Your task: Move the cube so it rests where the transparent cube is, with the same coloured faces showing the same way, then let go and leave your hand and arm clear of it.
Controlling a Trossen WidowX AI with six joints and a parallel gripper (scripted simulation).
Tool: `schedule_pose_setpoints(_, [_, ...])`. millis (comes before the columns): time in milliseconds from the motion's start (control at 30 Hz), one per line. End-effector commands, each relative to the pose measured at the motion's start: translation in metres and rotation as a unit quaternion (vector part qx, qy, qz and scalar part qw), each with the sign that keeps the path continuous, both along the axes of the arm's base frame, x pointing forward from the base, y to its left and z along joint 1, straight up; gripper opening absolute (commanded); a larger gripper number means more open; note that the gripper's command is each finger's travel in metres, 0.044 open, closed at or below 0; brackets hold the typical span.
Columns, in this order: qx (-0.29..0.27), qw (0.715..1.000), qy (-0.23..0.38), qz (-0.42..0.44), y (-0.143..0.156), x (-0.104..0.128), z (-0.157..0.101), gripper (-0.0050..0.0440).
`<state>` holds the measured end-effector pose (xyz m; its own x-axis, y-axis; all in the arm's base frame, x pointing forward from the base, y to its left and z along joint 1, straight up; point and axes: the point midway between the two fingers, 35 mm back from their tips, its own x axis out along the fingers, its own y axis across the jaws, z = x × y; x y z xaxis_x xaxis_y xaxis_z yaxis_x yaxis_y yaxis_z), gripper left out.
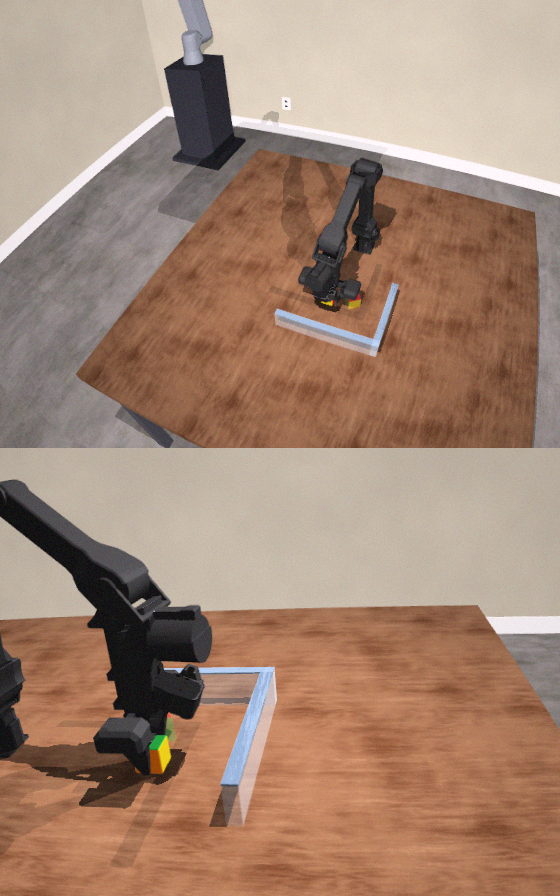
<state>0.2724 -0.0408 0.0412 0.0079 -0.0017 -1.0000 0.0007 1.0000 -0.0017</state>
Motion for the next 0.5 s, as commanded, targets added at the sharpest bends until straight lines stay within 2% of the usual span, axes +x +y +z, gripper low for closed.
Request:
schedule_pose_setpoints(0, [0.001, 1.0, -0.01, 0.001, 0.0, 0.004, 0.004, 0.028])
schedule_pose_setpoints(133, [0.001, 1.0, -0.01, 0.001, 0.0, 0.004, 0.007, 0.028])
schedule_pose_setpoints(233, [0.0, 1.0, -0.008, 0.001, 0.0, 0.006, 0.039, 0.028])
schedule_pose_setpoints(300, [0.0, 1.0, -0.008, 0.001, 0.0, 0.006, 0.039, 0.028])
schedule_pose_setpoints(400, [0.0, 1.0, -0.006, 0.0, 0.0, 0.002, 0.081, 0.028])
schedule_pose_setpoints(467, [-0.001, 1.0, -0.005, 0.0, 0.001, 0.0, 0.09, 0.028])
